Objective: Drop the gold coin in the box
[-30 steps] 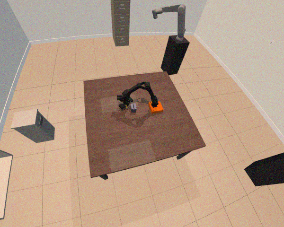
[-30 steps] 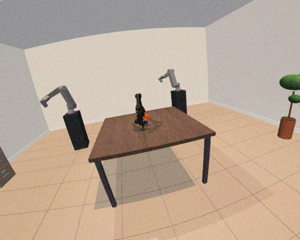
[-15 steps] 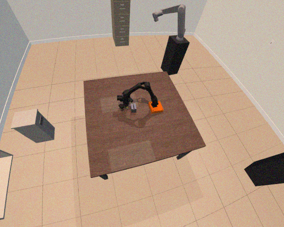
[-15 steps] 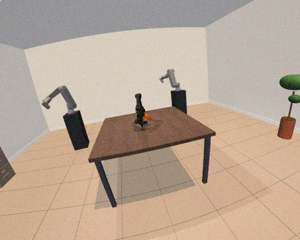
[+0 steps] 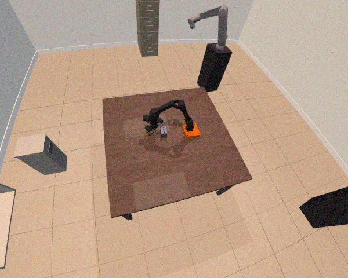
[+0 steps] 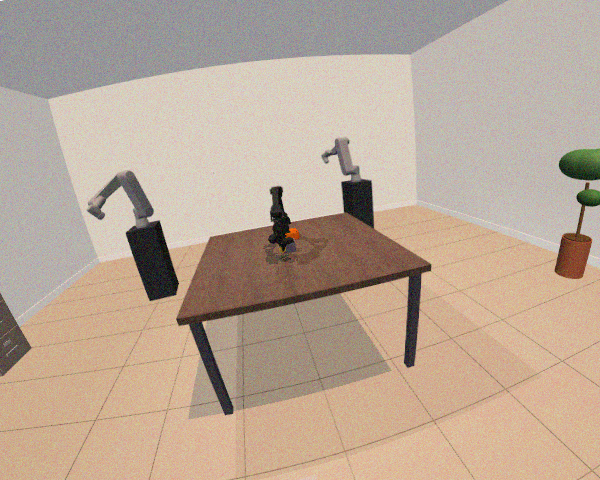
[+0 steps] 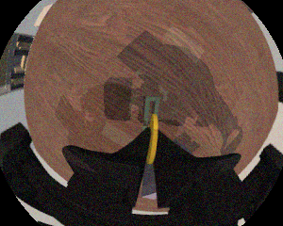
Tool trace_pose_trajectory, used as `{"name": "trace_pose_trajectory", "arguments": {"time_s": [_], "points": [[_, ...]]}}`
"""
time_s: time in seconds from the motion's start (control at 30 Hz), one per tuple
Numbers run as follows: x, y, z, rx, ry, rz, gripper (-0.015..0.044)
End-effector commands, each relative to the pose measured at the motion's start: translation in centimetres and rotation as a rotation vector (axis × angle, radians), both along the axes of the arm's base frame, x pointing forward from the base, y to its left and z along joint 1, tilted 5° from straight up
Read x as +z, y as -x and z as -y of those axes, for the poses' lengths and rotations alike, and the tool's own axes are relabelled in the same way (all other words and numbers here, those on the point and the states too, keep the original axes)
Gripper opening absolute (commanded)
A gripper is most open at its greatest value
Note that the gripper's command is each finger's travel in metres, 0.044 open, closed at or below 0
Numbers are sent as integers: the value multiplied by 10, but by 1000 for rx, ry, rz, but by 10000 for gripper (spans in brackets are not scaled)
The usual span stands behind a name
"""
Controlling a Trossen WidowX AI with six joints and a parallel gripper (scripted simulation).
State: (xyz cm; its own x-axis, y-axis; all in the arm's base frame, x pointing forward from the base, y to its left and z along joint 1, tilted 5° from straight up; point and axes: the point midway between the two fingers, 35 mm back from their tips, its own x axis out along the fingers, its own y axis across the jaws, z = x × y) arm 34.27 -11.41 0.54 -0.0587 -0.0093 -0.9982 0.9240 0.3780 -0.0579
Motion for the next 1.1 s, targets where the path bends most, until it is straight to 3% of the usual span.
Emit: {"name": "trace_pose_trajectory", "arguments": {"time_s": [0.0,0.8,1.07], "points": [[11,-3,0,4,2,9,0],[68,-2,-1,-2,2,9,0],[68,1,-5,-251,16,11,0]]}}
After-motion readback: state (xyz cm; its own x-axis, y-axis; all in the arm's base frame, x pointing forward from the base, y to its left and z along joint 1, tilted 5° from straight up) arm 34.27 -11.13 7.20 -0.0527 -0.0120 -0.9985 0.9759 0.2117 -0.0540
